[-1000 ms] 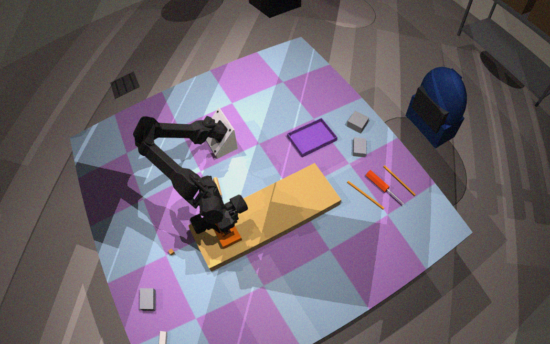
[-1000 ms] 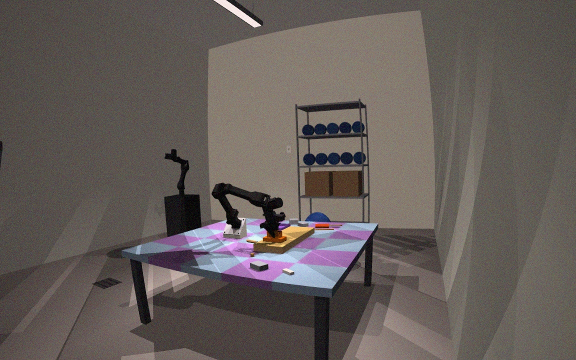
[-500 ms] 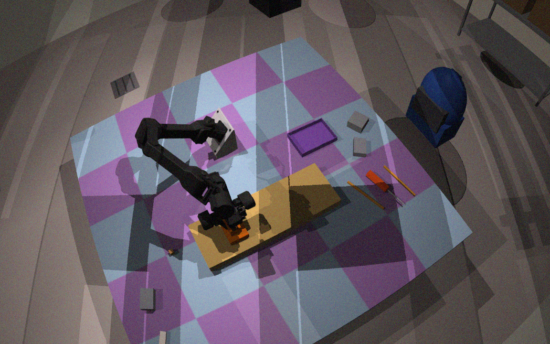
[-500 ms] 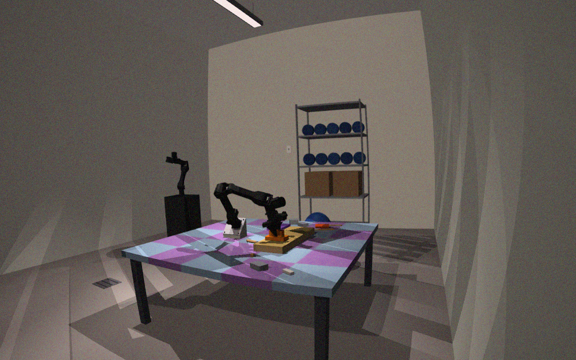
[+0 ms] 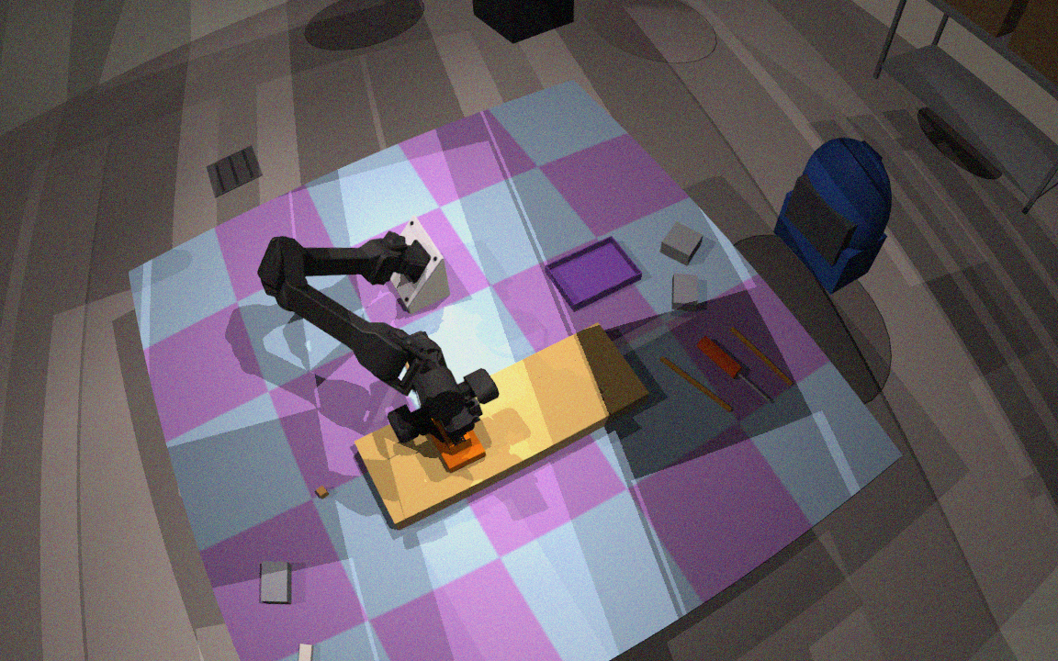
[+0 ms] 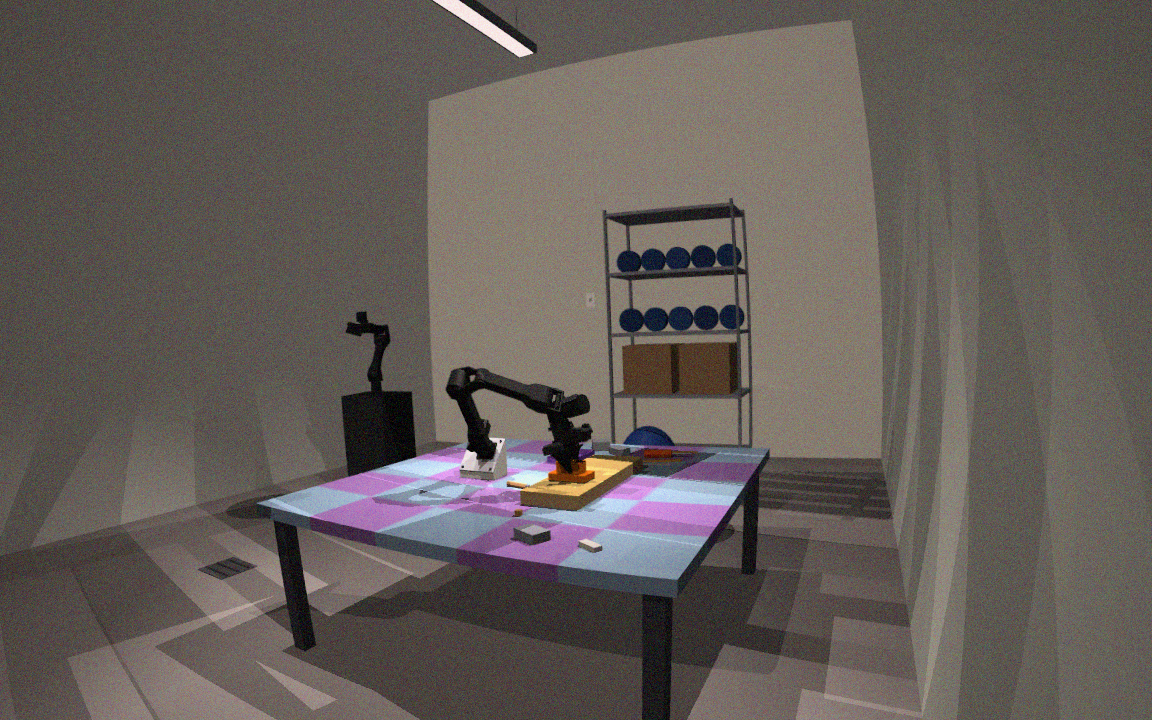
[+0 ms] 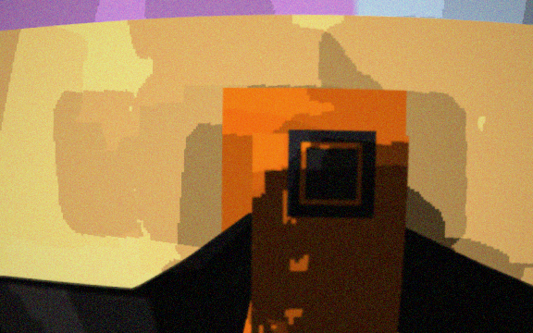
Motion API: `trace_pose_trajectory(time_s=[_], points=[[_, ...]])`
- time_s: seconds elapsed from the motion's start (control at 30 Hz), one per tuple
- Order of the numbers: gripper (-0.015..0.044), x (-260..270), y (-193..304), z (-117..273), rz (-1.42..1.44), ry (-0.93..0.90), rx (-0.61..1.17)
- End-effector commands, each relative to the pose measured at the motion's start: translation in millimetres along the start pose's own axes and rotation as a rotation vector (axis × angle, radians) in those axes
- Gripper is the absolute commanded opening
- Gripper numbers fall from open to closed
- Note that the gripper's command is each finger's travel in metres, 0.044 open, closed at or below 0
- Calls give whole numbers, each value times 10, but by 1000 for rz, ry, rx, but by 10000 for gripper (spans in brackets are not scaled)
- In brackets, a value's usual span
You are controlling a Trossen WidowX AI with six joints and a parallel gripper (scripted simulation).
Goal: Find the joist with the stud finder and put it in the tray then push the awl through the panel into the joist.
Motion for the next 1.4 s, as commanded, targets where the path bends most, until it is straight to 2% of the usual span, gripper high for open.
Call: trace_pose_trajectory(time_s=[0.0, 1.37], points=[[0, 104, 27, -2, 2, 0, 0], [0, 852, 189, 0, 1, -3, 1]])
Point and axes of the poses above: the point midway between the two fingers, 35 mm back from their tips, its own z axis back along the fingers, its own x axis across the jaws, y = z × x, the point moved 4 cm from there along z, back along the fingers, and after that the axes turned 12 degrees about -z, right-handed, at the moved point
